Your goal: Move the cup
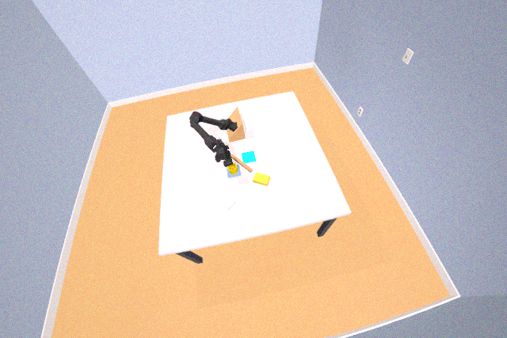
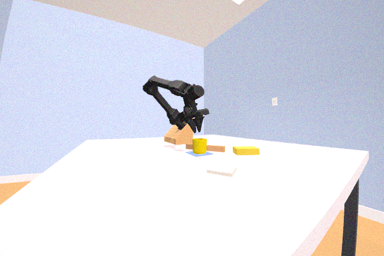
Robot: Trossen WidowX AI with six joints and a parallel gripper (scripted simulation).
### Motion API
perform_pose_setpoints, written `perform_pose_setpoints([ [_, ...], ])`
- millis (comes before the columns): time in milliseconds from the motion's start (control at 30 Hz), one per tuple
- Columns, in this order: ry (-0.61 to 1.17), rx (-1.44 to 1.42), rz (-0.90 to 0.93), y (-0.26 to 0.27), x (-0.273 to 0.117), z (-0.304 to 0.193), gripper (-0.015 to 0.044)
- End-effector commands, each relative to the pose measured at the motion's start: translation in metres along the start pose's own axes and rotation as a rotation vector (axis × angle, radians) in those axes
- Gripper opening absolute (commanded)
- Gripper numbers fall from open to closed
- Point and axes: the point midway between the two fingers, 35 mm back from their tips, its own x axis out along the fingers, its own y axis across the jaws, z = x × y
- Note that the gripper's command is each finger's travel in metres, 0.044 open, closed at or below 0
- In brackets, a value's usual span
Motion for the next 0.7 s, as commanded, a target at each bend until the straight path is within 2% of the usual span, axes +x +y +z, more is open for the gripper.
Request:
perform_pose_setpoints([
  [0, -0.183, 0.09, -0.174, -0.008, 0.004, -0.013, 0.0166],
  [667, -0.182, 0.09, -0.174, -0.01, 0.019, -0.009, 0.0166],
])
